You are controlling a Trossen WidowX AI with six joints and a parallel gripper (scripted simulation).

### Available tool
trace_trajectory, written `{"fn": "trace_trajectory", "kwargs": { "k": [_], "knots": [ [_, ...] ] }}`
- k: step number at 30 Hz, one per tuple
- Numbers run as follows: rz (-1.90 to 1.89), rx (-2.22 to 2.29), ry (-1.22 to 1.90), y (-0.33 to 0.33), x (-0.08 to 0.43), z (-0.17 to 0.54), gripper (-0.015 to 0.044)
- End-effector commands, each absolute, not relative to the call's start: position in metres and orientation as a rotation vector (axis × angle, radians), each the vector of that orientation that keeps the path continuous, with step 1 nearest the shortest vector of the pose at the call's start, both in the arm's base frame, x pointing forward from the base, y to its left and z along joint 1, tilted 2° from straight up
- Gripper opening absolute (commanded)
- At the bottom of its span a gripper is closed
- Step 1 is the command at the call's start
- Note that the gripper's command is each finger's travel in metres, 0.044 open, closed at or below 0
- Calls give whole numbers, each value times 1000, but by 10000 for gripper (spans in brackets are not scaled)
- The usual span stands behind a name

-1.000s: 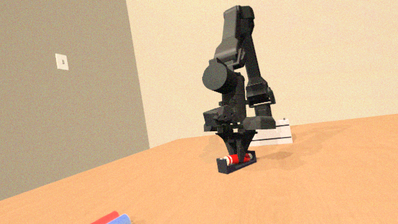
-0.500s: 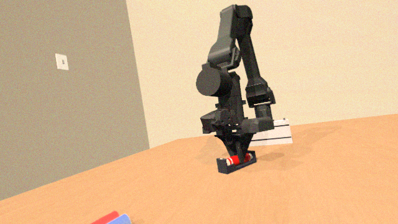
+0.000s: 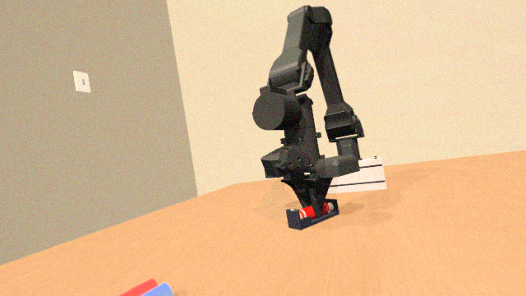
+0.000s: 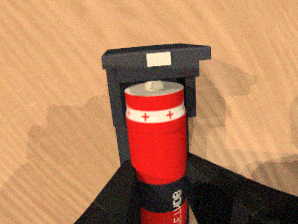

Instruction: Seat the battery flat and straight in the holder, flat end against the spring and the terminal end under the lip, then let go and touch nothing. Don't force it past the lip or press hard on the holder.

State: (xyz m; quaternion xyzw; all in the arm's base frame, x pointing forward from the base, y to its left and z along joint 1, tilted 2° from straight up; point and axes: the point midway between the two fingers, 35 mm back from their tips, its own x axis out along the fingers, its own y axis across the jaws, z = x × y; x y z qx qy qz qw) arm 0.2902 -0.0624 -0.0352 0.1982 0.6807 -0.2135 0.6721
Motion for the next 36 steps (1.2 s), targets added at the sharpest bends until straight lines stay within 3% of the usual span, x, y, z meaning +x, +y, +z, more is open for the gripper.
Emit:
{"fn": "trace_trajectory", "kwargs": {
  "k": [1, 30, 34, 36],
  "knots": [
    [-475, 449, 1549, -63, 291, -36, 65],
    [-474, 452, 1566, -67, 298, -36, 65],
    [-474, 452, 1566, -67, 298, -36, 167],
    [-474, 452, 1566, -67, 298, -36, 167]
  ]
}}
